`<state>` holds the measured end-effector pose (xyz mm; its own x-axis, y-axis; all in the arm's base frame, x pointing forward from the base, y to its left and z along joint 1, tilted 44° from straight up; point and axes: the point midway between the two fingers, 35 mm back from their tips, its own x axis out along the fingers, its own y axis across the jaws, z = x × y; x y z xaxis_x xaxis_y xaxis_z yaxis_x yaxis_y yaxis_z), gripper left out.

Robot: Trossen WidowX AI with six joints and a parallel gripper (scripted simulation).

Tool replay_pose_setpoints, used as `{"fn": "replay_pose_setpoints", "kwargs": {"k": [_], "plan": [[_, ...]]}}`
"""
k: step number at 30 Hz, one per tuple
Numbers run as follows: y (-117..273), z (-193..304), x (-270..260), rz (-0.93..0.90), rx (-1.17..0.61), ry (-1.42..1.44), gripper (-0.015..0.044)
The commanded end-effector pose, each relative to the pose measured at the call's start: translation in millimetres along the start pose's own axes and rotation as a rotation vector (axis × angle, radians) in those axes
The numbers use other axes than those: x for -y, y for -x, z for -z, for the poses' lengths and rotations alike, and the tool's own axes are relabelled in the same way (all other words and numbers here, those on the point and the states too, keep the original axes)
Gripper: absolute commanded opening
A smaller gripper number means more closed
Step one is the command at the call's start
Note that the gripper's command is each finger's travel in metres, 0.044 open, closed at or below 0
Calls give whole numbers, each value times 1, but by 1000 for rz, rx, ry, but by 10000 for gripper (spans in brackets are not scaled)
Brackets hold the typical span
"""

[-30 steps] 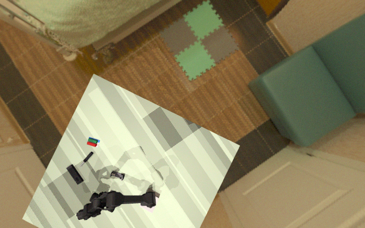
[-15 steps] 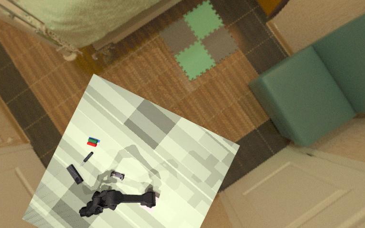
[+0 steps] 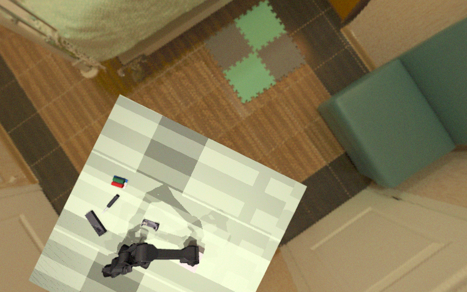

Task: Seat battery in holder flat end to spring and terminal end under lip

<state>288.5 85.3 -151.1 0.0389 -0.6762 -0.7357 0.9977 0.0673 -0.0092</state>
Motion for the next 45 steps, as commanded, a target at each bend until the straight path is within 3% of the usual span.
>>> {"fn": "replay_pose_setpoints", "kwargs": {"k": [1,9,14,45], "plan": [[1,0,0,-5,1,8,82],[45,0,0,-2,1,8,82],[50,-3,0,-1,3,33,82],[73,-123,-19,-2,-12,1306,82]]}}
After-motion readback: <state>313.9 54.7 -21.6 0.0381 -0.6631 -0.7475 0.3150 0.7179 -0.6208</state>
